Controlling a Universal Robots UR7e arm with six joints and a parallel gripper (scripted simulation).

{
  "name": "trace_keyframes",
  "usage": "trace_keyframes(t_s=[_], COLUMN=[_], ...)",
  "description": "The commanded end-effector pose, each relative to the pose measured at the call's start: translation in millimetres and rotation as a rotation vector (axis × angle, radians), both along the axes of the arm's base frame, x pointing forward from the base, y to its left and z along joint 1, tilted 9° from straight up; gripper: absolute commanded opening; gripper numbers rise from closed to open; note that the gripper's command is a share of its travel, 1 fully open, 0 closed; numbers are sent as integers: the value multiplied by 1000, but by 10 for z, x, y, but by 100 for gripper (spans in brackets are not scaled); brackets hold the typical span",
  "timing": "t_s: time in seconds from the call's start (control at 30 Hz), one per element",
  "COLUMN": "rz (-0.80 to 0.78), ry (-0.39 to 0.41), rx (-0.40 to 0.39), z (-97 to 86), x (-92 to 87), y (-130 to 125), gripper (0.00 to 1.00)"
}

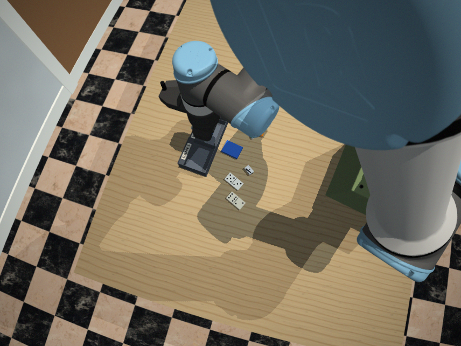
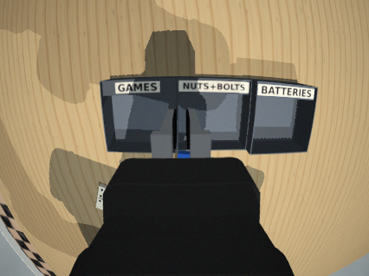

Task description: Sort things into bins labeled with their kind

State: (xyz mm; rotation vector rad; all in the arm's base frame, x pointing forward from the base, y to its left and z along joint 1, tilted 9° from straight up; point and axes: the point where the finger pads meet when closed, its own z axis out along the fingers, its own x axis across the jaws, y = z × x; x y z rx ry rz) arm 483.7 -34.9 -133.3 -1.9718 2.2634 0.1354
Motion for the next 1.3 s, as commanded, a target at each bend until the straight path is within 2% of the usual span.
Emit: trace_keyframes(t_s=[0.0, 0.17, 0.43, 0.9, 0.97, 1.27], rz=[-1, -1, 0, -1, -1, -1], ry=[-1, -1, -1, -1, -1, -1], rx=[-1, -1, -1, -1, -1, -1], z=[45, 83, 83, -285, -285, -502], x=[40, 72, 72, 89, 89, 98], y=[231, 466, 465, 524, 524, 559], gripper=[31, 31, 31, 31, 31, 31])
